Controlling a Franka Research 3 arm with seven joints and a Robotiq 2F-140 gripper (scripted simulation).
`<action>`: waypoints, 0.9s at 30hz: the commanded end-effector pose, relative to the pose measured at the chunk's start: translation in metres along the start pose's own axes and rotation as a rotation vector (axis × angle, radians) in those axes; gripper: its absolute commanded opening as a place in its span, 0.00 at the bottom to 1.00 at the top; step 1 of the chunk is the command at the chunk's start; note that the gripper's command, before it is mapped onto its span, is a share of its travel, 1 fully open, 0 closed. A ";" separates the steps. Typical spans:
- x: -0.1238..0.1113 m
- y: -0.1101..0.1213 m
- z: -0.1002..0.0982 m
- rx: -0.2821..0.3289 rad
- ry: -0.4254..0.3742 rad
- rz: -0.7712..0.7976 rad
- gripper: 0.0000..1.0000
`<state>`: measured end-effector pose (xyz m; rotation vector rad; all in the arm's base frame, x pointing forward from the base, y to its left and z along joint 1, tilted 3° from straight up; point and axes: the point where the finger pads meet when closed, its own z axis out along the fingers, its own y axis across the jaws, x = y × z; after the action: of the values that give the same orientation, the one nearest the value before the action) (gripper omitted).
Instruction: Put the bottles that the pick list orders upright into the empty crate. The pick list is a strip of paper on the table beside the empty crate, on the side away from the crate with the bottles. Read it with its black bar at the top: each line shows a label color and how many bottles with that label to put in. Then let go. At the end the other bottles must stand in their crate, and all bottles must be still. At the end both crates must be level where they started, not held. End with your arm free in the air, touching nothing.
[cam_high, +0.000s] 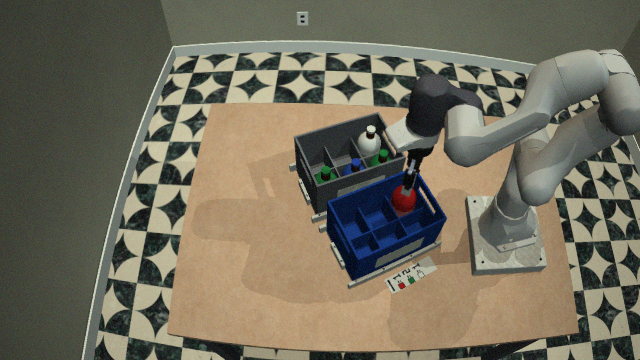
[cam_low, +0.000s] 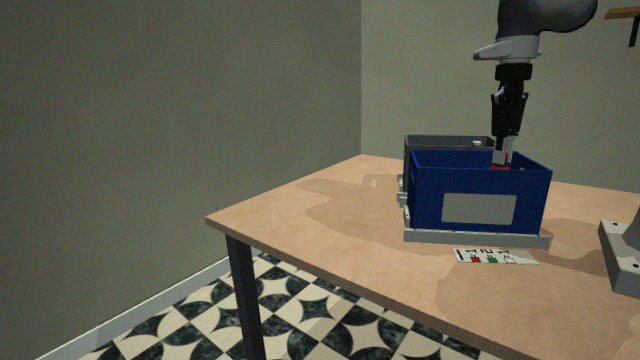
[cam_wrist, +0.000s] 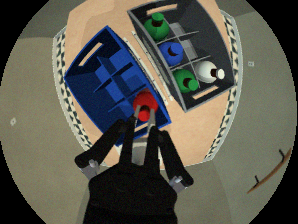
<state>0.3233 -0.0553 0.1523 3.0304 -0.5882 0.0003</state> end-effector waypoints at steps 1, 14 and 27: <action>0.004 0.000 0.000 0.000 0.013 0.002 0.00; 0.004 0.000 0.005 0.000 0.013 0.002 0.00; 0.004 0.000 0.011 0.000 0.013 0.002 0.00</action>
<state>0.3234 -0.0561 0.1407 3.0303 -0.5883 0.0012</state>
